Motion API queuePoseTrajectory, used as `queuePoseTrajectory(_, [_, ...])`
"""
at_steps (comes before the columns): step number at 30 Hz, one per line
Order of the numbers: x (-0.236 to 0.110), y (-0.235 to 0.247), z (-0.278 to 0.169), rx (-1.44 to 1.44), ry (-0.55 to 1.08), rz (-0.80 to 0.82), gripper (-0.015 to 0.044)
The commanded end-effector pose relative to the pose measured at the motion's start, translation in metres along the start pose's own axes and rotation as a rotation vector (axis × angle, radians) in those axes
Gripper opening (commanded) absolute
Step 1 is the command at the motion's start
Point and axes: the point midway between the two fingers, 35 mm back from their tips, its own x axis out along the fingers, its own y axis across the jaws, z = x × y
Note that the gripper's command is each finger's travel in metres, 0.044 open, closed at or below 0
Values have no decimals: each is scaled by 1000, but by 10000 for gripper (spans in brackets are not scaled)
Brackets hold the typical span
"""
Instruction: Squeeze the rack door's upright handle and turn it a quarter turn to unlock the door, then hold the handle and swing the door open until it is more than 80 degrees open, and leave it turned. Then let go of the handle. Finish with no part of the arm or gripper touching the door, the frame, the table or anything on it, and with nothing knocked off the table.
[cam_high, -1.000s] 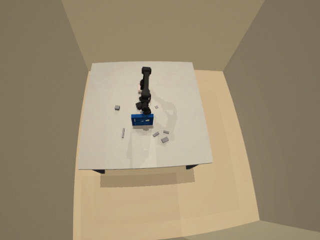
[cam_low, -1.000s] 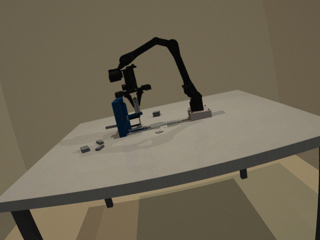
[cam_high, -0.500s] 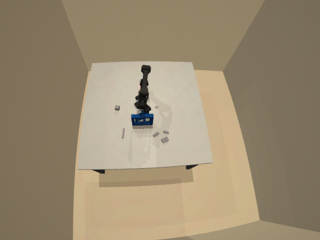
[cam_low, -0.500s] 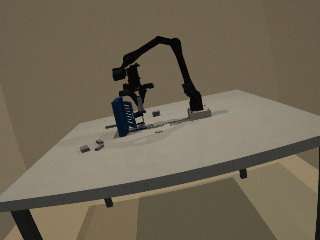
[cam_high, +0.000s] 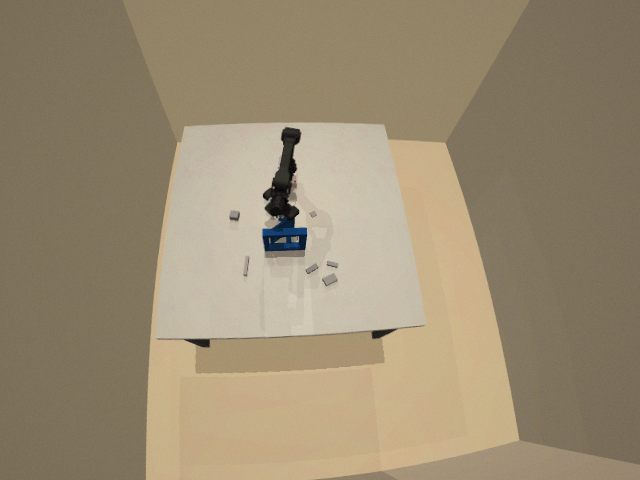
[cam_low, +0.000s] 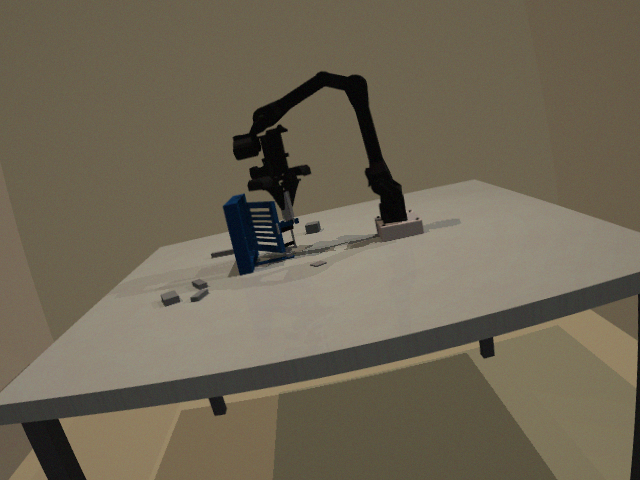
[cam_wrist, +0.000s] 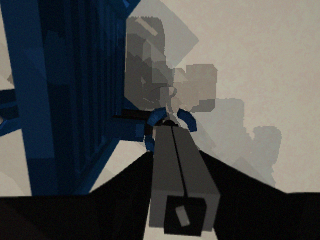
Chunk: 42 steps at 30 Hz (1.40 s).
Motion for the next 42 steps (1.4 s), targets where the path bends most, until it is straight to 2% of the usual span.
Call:
queuePoseTrajectory(1, [0, -3, 2, -81, -6, 9, 28])
queuePoseTrajectory(42, [0, -63, 44, -677, -11, -1, 28])
